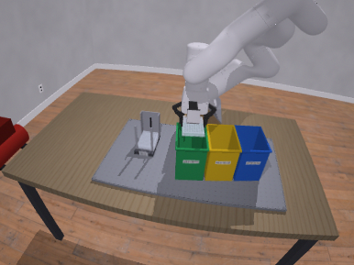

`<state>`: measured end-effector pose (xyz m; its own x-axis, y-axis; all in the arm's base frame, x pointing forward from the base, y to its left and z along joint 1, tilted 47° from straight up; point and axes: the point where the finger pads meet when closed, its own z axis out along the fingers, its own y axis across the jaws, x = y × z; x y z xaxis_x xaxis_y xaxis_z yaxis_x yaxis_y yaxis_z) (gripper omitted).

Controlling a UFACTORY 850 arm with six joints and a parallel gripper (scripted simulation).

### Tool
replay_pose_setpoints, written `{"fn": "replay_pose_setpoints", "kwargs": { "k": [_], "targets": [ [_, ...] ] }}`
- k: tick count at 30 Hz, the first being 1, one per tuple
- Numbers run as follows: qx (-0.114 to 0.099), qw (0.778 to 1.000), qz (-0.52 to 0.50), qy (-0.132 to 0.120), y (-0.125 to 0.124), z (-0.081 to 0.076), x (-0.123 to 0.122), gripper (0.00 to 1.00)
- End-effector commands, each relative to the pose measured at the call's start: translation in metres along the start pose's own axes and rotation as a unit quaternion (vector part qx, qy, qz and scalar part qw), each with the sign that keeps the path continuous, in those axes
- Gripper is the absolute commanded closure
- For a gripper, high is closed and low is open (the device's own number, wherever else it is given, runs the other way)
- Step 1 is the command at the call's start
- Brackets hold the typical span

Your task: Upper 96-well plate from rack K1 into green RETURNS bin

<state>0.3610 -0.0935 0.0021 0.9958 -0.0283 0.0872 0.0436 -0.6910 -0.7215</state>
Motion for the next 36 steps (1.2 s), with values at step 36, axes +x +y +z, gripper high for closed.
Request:
{"fn": "replay_pose_setpoints", "kwargs": {
  "k": [36],
  "targets": [
    [0.0,1.0,0.0,0.001,0.001,0.018,0.0,1.0]
  ]
}}
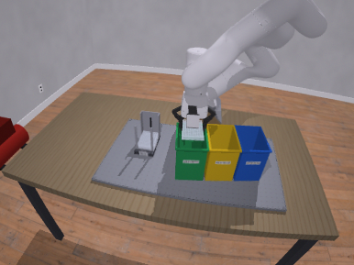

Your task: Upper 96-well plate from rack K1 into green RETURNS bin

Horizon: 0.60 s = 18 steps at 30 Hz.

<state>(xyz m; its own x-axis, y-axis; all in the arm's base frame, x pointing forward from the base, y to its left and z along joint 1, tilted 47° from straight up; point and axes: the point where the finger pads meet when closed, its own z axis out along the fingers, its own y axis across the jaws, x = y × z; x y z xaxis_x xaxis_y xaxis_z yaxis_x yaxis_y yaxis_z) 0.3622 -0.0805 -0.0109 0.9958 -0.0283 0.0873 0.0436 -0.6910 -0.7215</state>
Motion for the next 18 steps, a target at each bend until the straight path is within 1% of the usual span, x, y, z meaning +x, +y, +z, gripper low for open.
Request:
{"fn": "replay_pose_setpoints", "kwargs": {
  "k": [1,18],
  "targets": [
    [0.0,1.0,0.0,0.001,0.0004,-0.0002,0.0005,1.0],
    [0.0,1.0,0.0,0.001,0.0004,0.0023,0.0005,1.0]
  ]
}}
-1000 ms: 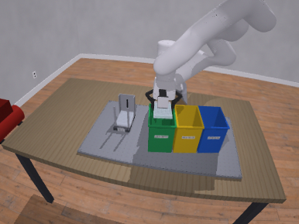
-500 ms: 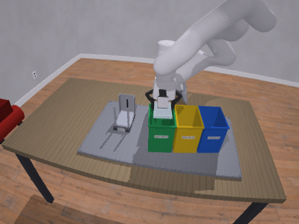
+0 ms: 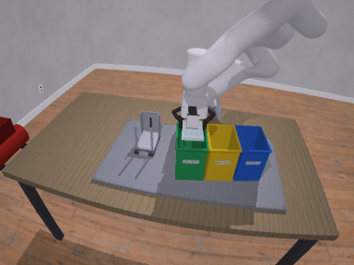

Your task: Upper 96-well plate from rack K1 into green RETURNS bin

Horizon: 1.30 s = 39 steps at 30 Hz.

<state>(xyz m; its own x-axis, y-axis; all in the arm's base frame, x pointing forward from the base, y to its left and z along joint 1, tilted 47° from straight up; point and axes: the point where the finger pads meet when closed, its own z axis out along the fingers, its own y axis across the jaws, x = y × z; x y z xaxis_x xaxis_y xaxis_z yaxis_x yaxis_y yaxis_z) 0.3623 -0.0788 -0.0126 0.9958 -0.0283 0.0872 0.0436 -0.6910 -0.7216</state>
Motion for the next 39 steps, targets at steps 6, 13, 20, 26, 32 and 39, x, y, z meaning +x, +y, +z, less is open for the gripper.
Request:
{"fn": "replay_pose_setpoints", "kwargs": {
  "k": [6,13,20,26,32,39],
  "targets": [
    [0.0,1.0,0.0,0.001,0.0004,0.0008,0.0006,1.0],
    [0.0,1.0,0.0,0.001,0.0004,0.0017,0.0006,1.0],
    [0.0,1.0,0.0,0.001,0.0004,0.0028,0.0006,1.0],
    [0.0,1.0,0.0,0.001,0.0004,0.0035,0.0006,1.0],
    [0.0,1.0,0.0,0.001,0.0004,0.0045,0.0006,1.0],
    [0.0,1.0,0.0,0.001,0.0004,0.0057,0.0006,1.0]
  ]
}}
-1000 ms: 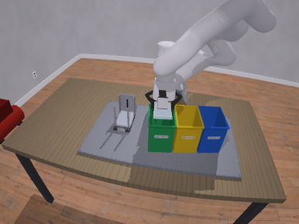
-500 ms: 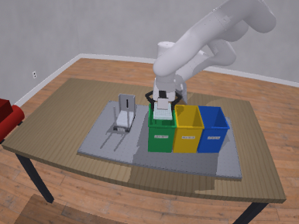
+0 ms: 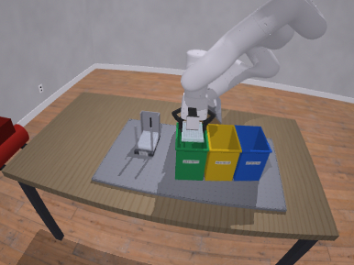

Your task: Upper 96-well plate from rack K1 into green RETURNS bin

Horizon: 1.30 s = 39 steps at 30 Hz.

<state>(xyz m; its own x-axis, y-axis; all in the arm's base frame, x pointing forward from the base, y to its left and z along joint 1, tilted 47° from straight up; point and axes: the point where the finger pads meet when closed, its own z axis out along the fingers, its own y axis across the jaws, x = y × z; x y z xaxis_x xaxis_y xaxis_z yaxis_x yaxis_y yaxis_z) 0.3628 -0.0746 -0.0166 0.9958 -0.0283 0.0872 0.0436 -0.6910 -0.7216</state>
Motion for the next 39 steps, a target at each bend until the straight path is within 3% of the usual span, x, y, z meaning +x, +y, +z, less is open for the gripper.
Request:
{"fn": "replay_pose_setpoints", "kwargs": {
  "k": [1,16,17,39],
  "targets": [
    [0.0,1.0,0.0,0.001,0.0004,0.0,0.0006,1.0],
    [0.0,1.0,0.0,0.001,0.0004,0.0022,0.0006,1.0],
    [0.0,1.0,0.0,0.001,0.0004,0.0028,0.0006,0.0],
    [0.0,1.0,0.0,0.001,0.0004,0.0028,0.0006,0.0]
  ]
}}
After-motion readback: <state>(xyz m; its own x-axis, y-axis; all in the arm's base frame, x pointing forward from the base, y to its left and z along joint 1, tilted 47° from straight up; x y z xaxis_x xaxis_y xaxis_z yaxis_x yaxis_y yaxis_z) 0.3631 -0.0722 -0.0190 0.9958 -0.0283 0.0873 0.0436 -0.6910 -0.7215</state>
